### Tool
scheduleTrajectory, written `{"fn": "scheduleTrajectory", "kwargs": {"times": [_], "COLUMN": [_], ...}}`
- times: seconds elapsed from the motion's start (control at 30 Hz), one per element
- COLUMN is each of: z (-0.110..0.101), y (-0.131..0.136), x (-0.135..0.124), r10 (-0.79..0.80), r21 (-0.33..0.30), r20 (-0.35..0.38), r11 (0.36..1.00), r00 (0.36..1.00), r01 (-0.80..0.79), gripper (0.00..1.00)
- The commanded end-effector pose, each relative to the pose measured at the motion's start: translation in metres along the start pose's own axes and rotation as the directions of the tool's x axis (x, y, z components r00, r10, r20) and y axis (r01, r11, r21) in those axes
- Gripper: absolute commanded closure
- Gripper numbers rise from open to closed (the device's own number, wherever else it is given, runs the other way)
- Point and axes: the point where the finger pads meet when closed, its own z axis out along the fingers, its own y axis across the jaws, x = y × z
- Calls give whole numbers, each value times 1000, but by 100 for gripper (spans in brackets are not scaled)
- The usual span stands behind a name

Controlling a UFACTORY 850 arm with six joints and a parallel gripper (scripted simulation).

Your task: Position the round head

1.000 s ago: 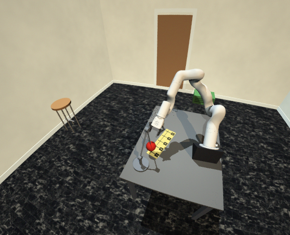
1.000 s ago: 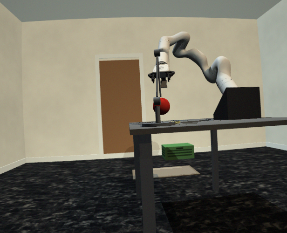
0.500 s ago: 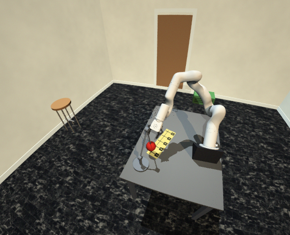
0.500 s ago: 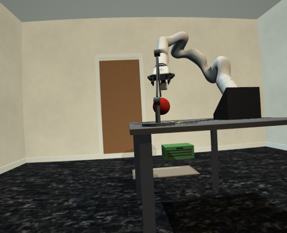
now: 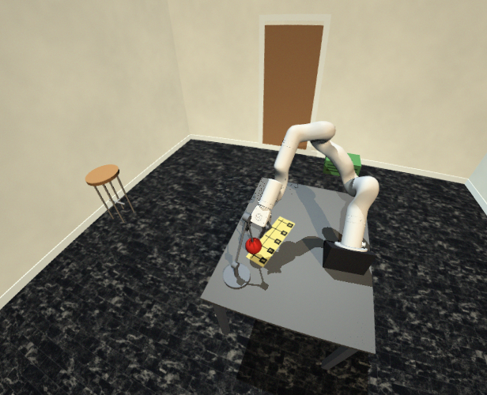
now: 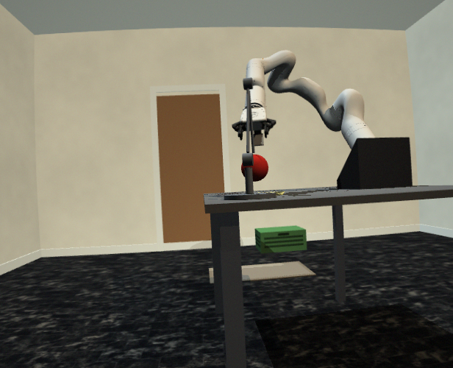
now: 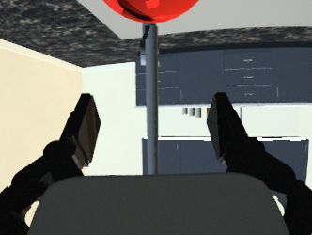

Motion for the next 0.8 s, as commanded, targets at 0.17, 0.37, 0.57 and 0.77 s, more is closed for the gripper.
{"fn": "scheduleTrajectory", "kwargs": {"times": [0.17, 0.37, 0.57, 0.77], "z": [17, 20, 24, 25], "y": [-1, -1, -1, -1], "x": [-1, -2, -3, -4], "r10": [0, 0, 0, 0], "r21": [4, 6, 8, 10], "r20": [10, 23, 36, 40], "r11": [1000, 1000, 1000, 1000], "r00": [1000, 1000, 999, 999], "r01": [0, 0, 0, 0], "gripper": [0, 0, 0, 100]}}
